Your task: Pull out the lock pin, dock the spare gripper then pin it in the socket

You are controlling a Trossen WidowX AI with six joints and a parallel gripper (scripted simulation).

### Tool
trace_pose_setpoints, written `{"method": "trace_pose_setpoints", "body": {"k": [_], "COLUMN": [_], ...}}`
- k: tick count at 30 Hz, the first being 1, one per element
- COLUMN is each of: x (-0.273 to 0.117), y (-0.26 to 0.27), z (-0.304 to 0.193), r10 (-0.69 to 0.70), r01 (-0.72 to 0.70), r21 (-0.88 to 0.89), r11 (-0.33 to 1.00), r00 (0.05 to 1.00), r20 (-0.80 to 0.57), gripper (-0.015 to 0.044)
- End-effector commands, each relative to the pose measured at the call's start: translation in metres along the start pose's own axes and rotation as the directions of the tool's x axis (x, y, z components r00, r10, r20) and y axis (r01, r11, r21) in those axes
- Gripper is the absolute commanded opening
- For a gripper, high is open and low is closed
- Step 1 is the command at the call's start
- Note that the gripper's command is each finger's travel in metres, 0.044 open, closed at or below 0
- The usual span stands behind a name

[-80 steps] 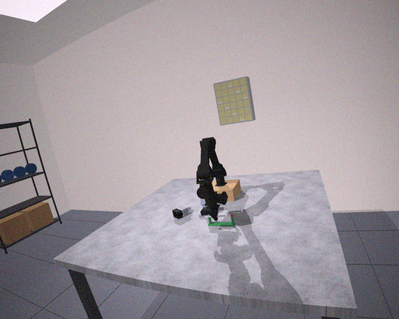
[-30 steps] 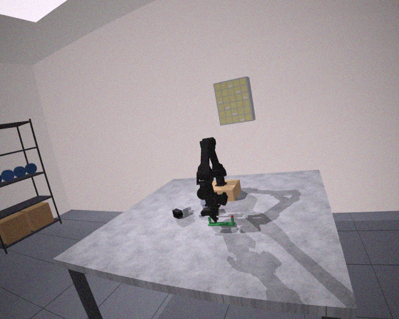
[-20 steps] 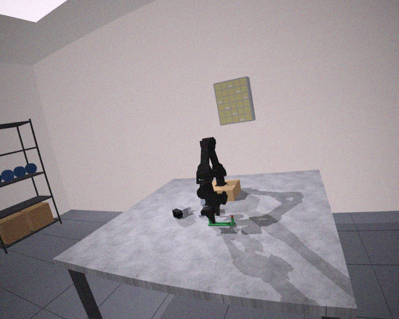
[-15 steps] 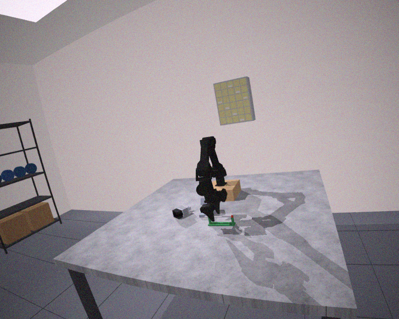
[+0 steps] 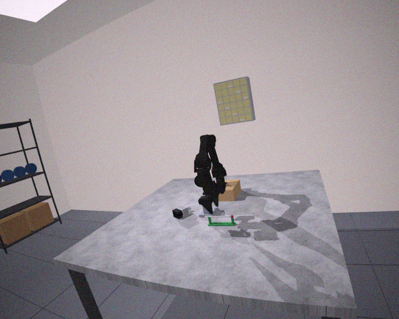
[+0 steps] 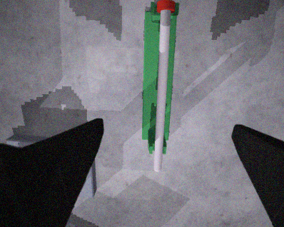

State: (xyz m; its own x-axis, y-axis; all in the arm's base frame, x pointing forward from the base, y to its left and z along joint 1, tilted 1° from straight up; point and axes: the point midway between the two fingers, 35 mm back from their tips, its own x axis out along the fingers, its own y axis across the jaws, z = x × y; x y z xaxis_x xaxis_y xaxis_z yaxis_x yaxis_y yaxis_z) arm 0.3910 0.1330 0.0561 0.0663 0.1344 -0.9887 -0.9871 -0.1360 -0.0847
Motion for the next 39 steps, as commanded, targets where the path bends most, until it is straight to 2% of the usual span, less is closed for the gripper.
{"method": "trace_pose_setpoints", "body": {"k": [1,9,13,21,24,25,27,30,33,36,39], "x": [-0.010,-0.033,-0.032,-0.082,-0.087,-0.082,-0.083,-0.084,-0.084,-0.084,-0.083], "y": [0.000,-0.002,-0.003,-0.005,-0.005,-0.007,-0.006,0.005,0.020,0.041,0.061], "z": [0.001,0.004,0.004,0.010,0.011,0.007,-0.022,-0.082,-0.130,-0.172,-0.204], "r10": [0.000,-0.003,-0.004,-0.006,-0.007,-0.018,-0.020,-0.018,-0.009,0.004,0.019], "r01": [0.000,0.003,0.004,0.006,0.007,0.018,0.023,0.046,0.073,0.102,0.123], "r21": [0.000,0.000,0.000,-0.001,-0.001,0.021,0.207,0.588,0.832,0.970,0.989], "r11": [1.000,1.000,1.000,1.000,1.000,1.000,0.978,0.808,0.550,0.220,-0.079], "r00": [1.000,1.000,1.000,1.000,1.000,1.000,1.000,0.998,0.997,0.994,0.992], "r20": [0.000,0.000,0.001,0.001,0.001,0.001,-0.017,-0.054,-0.082,-0.105,-0.122], "gripper": [0.0440,0.0440,0.0440,0.0440,0.0440,0.0440,0.0440,0.0440,0.0440,0.0440,0.0440]}}
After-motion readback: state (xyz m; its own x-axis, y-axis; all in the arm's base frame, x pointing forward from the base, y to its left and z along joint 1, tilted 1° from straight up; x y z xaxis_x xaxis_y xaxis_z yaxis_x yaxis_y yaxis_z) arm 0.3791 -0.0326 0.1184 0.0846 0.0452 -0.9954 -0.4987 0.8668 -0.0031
